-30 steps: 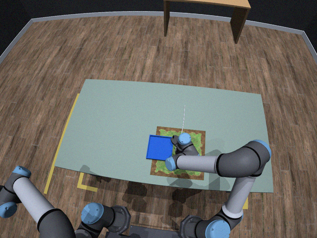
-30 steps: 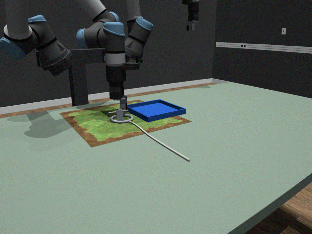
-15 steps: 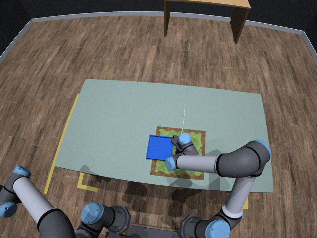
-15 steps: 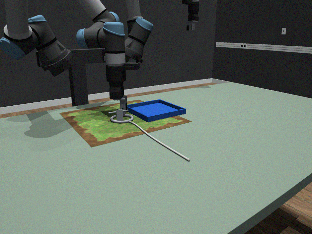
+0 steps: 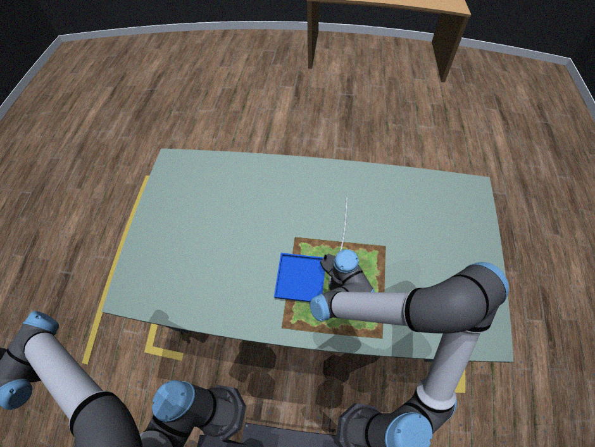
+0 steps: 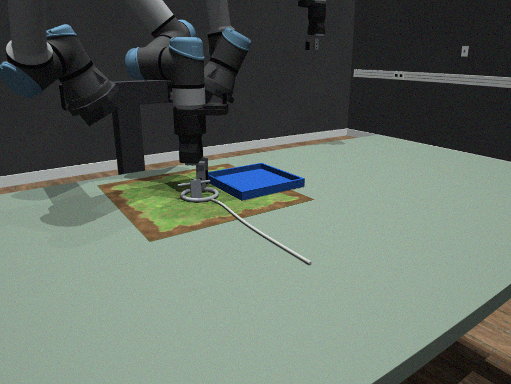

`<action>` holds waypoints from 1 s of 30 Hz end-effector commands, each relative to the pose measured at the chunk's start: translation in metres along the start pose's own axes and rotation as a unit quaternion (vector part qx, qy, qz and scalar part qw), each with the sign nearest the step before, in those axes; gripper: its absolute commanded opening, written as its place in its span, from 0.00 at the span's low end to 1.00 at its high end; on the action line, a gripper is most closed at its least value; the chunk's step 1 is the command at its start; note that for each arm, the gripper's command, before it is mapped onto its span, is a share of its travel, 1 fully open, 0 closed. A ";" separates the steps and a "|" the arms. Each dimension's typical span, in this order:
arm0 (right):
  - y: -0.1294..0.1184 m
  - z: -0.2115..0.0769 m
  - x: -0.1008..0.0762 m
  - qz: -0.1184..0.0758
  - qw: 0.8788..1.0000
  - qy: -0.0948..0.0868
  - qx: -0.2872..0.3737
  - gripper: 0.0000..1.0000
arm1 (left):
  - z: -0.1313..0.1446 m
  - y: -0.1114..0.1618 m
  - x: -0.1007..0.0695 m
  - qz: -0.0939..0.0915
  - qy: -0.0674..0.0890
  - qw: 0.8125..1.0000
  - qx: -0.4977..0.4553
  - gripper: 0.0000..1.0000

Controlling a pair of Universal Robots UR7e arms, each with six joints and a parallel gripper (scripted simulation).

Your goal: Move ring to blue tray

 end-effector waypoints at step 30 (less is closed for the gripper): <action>0.001 0.002 0.012 0.002 1.000 -0.001 0.002 0.56 | 0.001 0.001 0.000 0.000 -0.001 1.000 -0.002 1.00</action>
Point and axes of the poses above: on each arm, the point where the finger pads meet when closed, its own x axis out along the fingers, its own z axis across the jaws, y = z × x, the point moved 9 cm from there along -x, back along the fingers, and after that the axes turned 9 degrees about x, right-handed, at the moved point
